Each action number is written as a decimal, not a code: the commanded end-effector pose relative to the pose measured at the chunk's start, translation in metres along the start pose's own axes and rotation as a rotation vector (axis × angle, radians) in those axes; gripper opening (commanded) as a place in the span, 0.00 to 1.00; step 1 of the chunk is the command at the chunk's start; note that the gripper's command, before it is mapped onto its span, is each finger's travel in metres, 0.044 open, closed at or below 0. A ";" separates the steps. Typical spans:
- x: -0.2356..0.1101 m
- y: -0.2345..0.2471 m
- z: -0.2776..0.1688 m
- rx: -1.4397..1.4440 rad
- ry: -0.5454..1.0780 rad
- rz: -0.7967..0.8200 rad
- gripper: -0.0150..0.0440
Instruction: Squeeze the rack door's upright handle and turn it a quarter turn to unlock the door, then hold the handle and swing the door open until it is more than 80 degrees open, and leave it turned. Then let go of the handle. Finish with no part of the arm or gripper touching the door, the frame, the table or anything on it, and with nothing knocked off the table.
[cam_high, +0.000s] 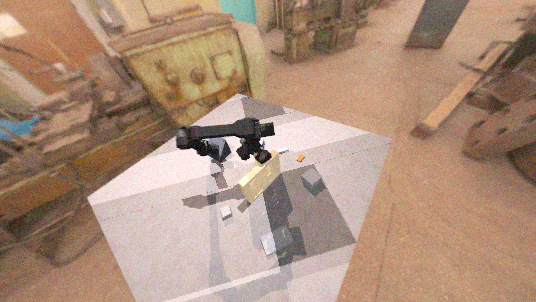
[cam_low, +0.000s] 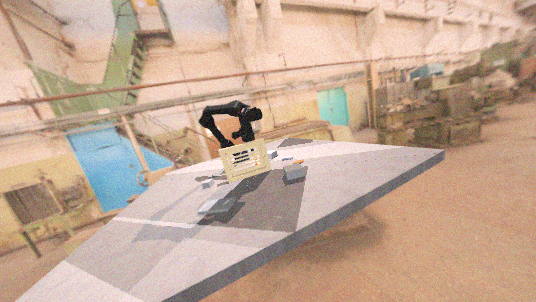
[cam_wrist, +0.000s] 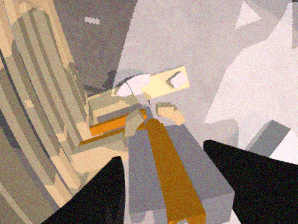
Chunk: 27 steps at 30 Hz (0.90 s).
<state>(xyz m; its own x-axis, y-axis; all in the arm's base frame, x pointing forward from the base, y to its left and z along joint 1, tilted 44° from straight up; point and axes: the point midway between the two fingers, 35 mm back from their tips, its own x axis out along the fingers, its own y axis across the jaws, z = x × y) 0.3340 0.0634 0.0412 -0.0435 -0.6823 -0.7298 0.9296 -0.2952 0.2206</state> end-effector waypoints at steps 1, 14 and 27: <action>0.001 0.000 0.000 0.011 -0.003 0.000 0.48; 0.001 0.000 0.000 0.011 -0.003 0.000 0.28; 0.001 -0.008 0.006 -0.223 -0.003 -0.001 0.28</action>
<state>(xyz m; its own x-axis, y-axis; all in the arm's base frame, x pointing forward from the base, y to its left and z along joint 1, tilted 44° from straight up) 0.3299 0.0627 0.0417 -0.0412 -0.6830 -0.7292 0.9695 -0.2038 0.1361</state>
